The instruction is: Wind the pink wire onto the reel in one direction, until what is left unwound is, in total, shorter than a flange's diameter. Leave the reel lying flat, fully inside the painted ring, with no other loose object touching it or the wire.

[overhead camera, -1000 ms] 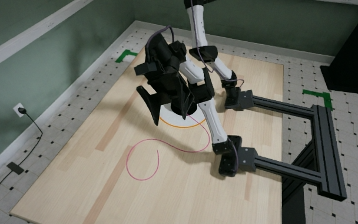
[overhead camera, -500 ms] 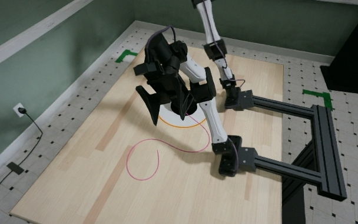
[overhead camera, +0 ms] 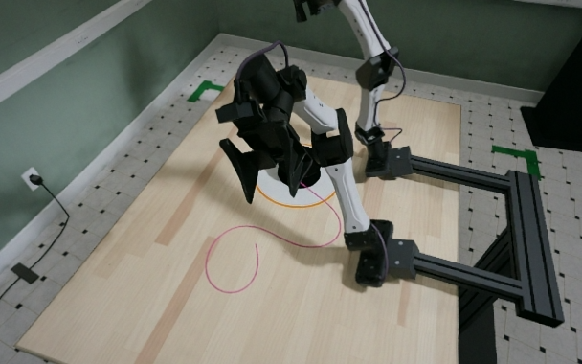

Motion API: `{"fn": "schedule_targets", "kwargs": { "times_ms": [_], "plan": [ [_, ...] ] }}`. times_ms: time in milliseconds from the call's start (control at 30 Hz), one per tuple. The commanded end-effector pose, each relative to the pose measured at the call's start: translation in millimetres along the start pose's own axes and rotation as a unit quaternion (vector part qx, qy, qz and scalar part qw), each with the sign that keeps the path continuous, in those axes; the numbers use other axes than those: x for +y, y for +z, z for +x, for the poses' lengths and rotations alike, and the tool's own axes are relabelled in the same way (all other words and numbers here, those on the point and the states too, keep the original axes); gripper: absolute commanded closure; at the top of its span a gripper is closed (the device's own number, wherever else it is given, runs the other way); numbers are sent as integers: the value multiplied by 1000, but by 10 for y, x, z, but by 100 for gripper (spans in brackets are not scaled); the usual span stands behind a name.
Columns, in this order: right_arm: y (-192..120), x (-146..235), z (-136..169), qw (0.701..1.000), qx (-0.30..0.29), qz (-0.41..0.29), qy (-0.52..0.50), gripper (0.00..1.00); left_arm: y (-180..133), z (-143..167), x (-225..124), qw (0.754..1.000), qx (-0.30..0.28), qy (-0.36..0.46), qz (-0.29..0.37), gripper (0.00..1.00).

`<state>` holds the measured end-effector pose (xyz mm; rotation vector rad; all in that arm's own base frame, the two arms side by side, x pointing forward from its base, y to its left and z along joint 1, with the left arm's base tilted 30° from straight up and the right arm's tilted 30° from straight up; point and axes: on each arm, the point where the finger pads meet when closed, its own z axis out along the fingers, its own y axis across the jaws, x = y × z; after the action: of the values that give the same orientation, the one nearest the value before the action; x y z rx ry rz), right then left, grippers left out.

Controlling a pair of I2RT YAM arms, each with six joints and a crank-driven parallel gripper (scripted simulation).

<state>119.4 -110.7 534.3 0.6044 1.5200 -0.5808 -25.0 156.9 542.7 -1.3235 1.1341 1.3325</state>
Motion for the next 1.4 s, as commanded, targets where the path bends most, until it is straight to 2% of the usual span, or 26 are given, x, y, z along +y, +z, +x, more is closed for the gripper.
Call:
{"fn": "schedule_targets", "kwargs": {
  "times_ms": [0, 133, 200, 433, 633, 933, 1367],
  "plan": [
    [-59, 268, -95, 996, -17, -88, -3, 0, 8, -14, -13, 1000, 0, -4, 6, 0],
    [-127, 526, -92, 985, -16, -171, -4, 0, 8, -14, -33, 1000, 0, -4, 12, 0],
    [-127, 526, -92, 985, -16, -171, -4, 0, 8, -14, -33, 1000, 0, -4, 12, 0],
    [-289, 854, -86, 959, -16, -282, -6, 0, 7, -14, -59, 1000, 0, -4, 20, 0],
    [-402, 1009, -82, 940, -16, -339, -7, 0, 6, -14, -73, 1000, 0, -4, 25, 0],
    [-462, 1077, -80, 930, -15, -366, -7, 0, 6, -14, -79, 1000, 0, -4, 27, 0],
    [-424, 1124, -74, 930, -15, -368, -7, 0, 65, -7, -83, 1000, 0, -4, 27, 0]
  ]
}}
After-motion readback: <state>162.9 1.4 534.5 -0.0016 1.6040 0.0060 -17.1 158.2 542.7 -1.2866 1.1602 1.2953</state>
